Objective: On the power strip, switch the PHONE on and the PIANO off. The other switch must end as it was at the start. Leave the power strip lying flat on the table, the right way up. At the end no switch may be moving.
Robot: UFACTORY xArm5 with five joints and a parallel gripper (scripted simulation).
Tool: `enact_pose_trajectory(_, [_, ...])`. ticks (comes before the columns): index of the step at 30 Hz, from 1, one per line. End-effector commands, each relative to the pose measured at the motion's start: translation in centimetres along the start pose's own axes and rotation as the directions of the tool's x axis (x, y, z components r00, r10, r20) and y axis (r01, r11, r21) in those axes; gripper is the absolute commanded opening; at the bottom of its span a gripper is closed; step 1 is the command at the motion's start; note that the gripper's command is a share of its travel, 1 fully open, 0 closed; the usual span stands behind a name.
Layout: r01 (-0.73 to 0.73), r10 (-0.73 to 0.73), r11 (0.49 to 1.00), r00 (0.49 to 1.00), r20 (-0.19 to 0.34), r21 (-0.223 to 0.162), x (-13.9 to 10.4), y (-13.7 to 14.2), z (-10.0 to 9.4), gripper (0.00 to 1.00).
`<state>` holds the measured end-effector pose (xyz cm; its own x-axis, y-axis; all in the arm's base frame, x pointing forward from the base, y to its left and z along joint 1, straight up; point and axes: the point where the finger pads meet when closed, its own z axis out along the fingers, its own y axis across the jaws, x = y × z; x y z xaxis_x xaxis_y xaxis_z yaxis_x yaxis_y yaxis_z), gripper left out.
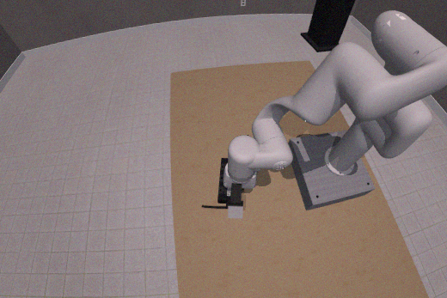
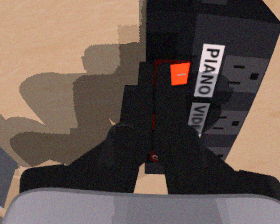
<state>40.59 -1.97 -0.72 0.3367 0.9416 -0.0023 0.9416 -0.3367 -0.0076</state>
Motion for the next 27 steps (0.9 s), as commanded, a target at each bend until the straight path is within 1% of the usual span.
enact_pose_trajectory(1, [0.0, 0.0, 1.0, 1.0, -0.001, -0.003, 0.04, 0.12, -0.03, 0.0])
enact_pose_trajectory(27, [0.0, 0.0, 1.0, 1.0, -0.001, -0.003, 0.03, 0.11, 0.73, 0.0])
